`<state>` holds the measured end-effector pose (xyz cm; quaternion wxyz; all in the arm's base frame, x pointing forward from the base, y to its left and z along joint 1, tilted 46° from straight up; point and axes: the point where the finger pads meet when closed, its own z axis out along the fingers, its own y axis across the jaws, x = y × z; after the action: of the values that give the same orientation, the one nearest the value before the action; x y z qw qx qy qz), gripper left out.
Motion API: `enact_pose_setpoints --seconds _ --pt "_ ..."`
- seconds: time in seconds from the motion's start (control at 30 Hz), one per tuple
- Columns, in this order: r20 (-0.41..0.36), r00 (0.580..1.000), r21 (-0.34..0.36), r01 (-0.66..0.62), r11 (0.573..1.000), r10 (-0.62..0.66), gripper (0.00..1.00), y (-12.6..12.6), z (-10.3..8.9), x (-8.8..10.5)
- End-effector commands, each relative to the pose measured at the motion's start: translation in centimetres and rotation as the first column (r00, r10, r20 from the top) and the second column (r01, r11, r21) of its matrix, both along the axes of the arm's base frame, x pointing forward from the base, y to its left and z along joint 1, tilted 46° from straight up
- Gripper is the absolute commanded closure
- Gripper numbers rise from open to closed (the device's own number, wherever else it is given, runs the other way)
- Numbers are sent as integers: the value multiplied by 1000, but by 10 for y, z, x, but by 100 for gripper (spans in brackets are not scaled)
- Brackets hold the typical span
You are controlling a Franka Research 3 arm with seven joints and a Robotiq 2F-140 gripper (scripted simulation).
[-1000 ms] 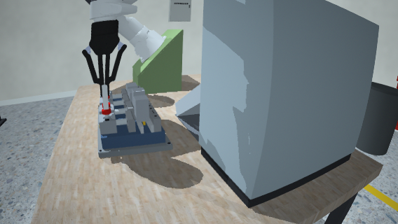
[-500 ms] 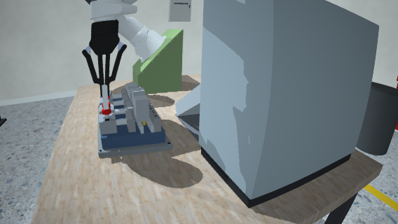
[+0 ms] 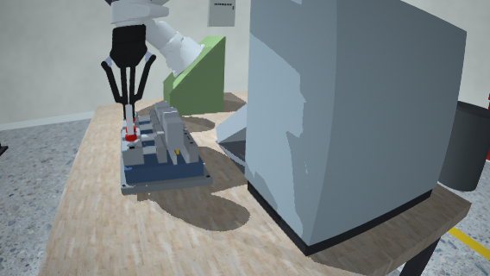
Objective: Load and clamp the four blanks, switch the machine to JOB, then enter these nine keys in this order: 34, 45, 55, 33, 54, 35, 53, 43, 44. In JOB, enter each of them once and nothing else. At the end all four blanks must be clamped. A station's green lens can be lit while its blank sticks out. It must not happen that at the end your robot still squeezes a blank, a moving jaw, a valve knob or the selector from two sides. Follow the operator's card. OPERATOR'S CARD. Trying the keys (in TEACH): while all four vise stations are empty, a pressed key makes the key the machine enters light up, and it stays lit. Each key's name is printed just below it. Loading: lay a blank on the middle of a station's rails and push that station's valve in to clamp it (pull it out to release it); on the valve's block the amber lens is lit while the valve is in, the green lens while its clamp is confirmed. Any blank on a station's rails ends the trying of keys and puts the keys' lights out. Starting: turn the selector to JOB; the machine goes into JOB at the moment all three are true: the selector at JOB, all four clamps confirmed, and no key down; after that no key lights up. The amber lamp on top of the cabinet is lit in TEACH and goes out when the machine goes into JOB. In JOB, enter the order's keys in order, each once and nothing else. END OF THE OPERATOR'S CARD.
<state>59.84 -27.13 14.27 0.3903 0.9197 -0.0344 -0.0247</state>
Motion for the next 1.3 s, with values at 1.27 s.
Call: enact_pose_setpoints --seconds 1.27 --pt "-3 1000 0 -3 1000 3 100 -11 -11 -2"
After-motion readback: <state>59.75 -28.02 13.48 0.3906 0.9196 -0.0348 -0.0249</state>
